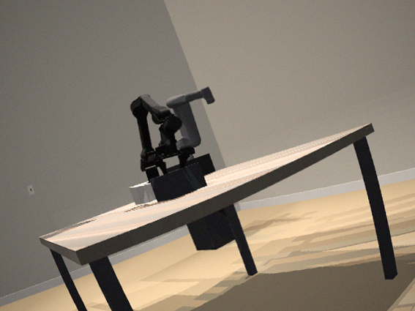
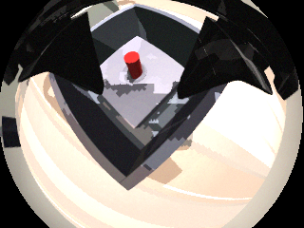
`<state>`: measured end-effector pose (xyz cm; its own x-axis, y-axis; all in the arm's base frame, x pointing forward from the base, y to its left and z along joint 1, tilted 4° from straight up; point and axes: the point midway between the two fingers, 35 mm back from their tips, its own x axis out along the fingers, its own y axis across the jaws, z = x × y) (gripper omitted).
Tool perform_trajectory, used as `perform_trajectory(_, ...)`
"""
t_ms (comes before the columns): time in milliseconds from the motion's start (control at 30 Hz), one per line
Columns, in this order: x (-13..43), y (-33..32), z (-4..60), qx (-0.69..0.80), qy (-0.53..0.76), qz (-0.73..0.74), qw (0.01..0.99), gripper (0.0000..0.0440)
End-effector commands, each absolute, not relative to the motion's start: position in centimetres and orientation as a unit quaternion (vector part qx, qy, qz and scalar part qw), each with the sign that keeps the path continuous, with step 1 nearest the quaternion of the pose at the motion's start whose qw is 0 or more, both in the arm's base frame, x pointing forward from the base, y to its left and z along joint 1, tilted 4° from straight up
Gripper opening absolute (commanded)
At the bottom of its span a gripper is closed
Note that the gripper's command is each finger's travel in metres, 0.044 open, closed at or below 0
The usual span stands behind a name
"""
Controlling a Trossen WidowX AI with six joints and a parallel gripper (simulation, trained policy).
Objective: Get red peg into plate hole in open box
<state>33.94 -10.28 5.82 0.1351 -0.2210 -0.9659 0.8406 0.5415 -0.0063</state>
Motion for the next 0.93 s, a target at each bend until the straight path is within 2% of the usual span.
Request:
perform_trajectory(0, 34.8, -11.1, 6.3, 0.282, 0.531, -0.382, 0.702, 0.0397)
perform_trajectory(67, 35.4, -11.6, 6.5, 0.281, 0.525, -0.382, 0.707, 0.0440)
perform_trajectory(533, 38.5, -15.1, 8.9, 0.279, 0.465, -0.395, 0.742, 0.0440)
perform_trajectory(900, 38.5, -15.1, 8.9, 0.279, 0.464, -0.396, 0.742, 0.0440)
